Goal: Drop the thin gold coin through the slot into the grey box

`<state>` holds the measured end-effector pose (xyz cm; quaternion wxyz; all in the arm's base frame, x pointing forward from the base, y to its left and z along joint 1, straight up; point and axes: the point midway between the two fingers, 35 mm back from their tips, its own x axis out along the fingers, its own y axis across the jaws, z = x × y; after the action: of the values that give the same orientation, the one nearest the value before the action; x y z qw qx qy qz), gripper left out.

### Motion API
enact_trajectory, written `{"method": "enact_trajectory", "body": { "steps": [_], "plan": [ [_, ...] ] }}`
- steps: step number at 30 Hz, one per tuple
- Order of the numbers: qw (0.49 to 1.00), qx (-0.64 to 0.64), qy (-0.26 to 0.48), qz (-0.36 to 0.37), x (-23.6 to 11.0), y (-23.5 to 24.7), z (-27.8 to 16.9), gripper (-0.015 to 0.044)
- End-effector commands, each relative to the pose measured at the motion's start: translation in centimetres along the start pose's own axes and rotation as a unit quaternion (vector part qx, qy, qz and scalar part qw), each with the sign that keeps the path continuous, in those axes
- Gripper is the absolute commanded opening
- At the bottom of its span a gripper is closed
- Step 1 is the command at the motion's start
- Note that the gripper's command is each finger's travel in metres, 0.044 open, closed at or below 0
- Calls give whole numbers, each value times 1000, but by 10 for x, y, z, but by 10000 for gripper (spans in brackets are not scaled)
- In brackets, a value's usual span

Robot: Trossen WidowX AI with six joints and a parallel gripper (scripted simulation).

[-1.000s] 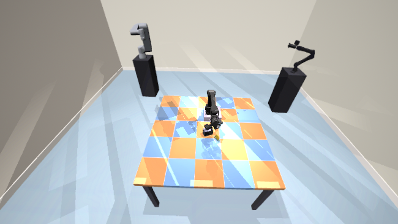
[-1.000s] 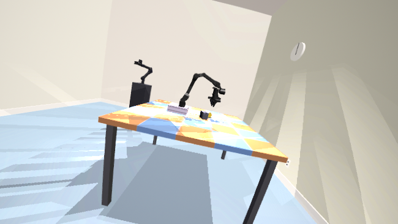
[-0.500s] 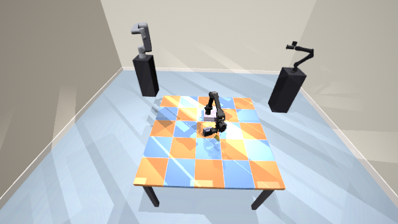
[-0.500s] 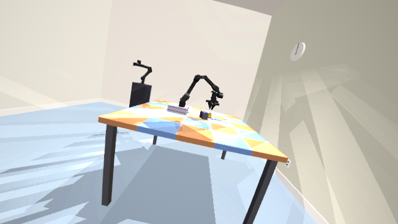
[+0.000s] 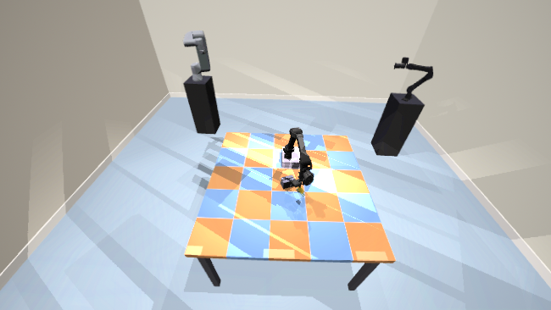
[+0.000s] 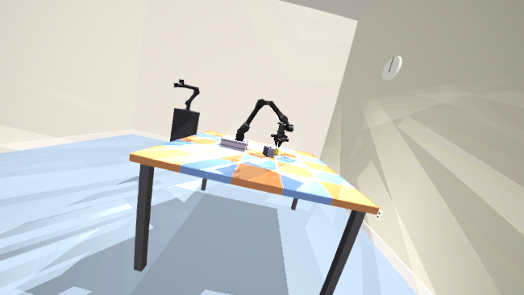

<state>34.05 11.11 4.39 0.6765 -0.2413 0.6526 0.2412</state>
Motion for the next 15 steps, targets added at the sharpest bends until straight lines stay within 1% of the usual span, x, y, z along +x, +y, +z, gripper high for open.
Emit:
{"method": "enact_trajectory", "body": {
  "steps": [1, 15],
  "plan": [
    [1000, 2, 5, 0, 10, 0, -1, 161],
    [1000, 2, 5, 0, 32, 0, -1, 161]
  ]
}}
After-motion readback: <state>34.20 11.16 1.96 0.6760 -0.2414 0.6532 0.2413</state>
